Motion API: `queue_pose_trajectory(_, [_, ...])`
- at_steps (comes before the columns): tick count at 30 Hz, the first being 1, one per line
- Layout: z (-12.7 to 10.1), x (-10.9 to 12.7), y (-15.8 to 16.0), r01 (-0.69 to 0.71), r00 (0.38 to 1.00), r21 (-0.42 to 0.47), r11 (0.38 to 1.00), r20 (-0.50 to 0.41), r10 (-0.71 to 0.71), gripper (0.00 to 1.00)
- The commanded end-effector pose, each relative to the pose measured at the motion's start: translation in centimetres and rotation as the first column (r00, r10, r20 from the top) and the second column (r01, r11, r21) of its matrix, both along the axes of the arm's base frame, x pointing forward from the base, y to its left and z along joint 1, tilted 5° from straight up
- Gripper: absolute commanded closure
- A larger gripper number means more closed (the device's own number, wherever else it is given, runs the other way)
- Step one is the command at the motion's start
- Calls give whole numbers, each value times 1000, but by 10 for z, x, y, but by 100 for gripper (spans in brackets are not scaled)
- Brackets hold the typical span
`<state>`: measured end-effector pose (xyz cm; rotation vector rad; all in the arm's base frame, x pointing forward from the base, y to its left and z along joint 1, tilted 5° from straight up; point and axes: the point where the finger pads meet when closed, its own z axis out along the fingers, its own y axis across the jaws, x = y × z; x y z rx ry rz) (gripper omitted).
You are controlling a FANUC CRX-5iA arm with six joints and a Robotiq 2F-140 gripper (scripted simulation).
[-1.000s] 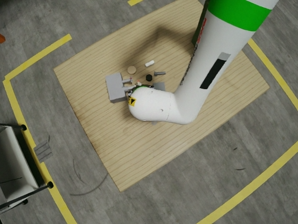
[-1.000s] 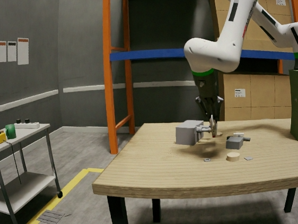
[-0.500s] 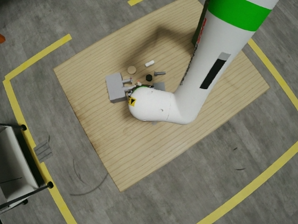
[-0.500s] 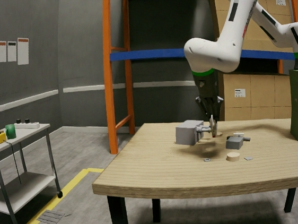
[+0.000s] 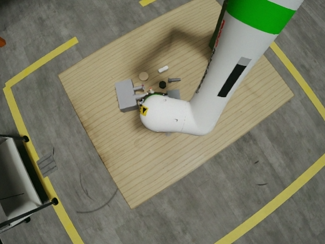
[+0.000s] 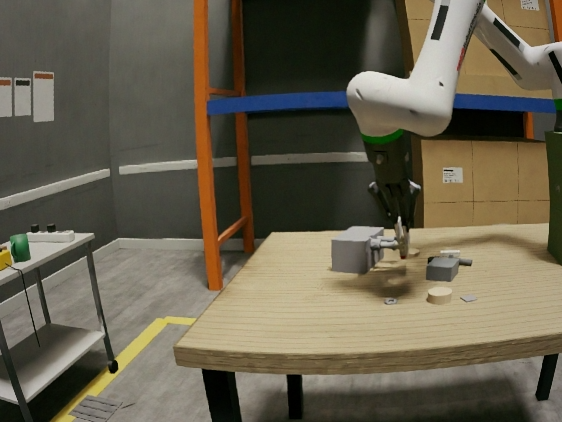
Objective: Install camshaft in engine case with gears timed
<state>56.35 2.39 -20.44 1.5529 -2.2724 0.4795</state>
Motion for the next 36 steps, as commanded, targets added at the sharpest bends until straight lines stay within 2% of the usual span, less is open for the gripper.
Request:
queue_pose_trajectory(1, [1, 2, 0, 0, 1000, 0, 1000, 2, 0, 86])
queue_pose_trajectory(36, [3, 20, -7, 0, 1000, 0, 1000, 2, 0, 86])
